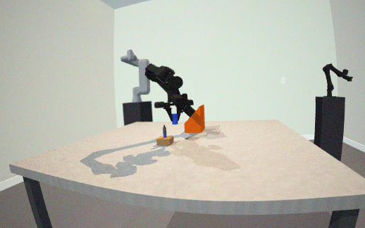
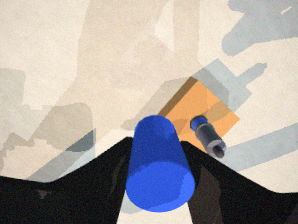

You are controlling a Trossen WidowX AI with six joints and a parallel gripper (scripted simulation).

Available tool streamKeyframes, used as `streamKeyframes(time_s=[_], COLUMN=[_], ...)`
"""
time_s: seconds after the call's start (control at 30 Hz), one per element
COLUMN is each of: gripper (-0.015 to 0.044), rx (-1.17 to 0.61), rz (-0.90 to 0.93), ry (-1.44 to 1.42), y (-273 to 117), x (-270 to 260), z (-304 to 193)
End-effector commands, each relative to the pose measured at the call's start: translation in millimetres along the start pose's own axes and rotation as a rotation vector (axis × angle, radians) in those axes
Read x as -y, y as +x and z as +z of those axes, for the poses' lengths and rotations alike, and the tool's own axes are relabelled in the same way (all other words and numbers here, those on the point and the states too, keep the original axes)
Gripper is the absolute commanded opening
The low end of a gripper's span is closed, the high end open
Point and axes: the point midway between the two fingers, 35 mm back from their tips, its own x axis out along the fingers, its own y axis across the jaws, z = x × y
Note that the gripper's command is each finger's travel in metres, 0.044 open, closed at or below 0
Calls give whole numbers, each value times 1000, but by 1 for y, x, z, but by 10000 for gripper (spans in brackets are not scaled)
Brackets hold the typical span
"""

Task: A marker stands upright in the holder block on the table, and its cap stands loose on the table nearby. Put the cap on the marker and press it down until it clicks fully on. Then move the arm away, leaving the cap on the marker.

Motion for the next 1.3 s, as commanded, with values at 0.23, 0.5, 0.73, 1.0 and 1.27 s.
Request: streamKeyframes(time_s=[0.23, 0.5, 0.73, 1.0, 1.27], gripper=[0, 0, 0, 0, 0], rx=[-2, -3, -2, -2, -2], rz=[-12, -13, -13, -12, -13], ry=[-1, -1, -1, -1, -1], y=[-17, -12, -7, 6, 19], x=[51, 52, 52, 53, 53], z=[-15, -15, -15, -14, -14])
